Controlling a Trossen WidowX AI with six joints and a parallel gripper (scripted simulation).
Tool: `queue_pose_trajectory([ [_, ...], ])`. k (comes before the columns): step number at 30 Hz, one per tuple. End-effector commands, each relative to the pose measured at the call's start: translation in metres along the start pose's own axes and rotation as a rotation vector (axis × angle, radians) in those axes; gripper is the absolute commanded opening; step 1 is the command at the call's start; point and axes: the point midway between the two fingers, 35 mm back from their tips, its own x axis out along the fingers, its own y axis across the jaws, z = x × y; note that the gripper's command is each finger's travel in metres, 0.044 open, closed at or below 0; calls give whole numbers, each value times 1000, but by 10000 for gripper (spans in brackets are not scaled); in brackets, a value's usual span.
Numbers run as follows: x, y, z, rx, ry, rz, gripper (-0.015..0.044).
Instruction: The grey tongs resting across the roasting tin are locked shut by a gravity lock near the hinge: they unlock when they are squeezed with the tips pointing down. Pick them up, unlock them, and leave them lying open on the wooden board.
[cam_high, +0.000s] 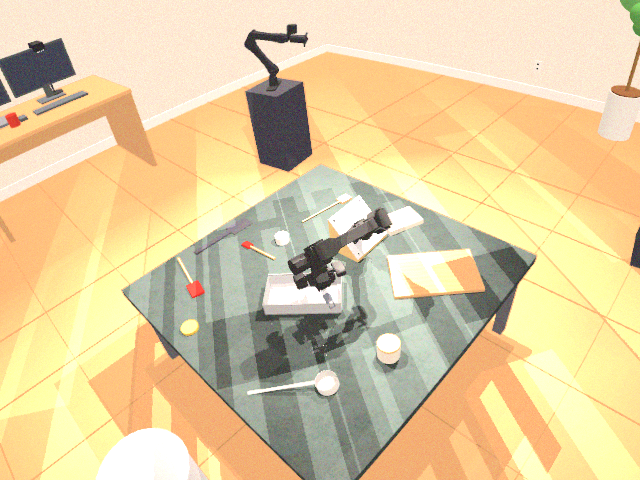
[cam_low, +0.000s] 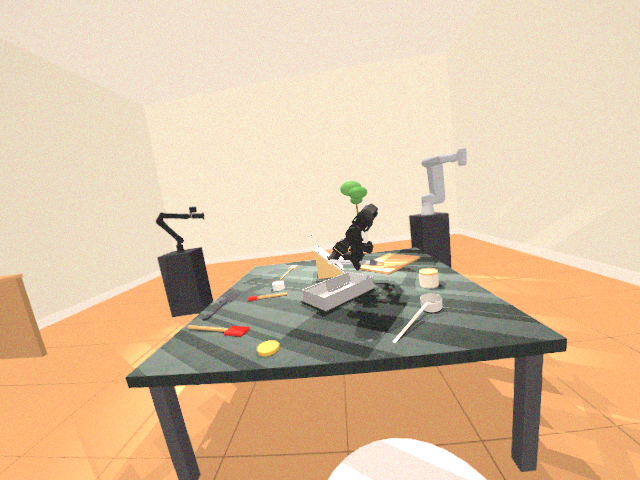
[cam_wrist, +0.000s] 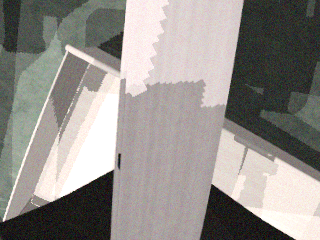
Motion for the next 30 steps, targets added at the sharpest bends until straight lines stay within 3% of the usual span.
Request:
queue_pose_trajectory([
  [1, -10, 24, 21, -60, -6, -13, -150],
  [16, -31, 117, 74, -271, -19, -12, -150],
  [30, -49, 203, 92, -447, -46, -3, -150],
])
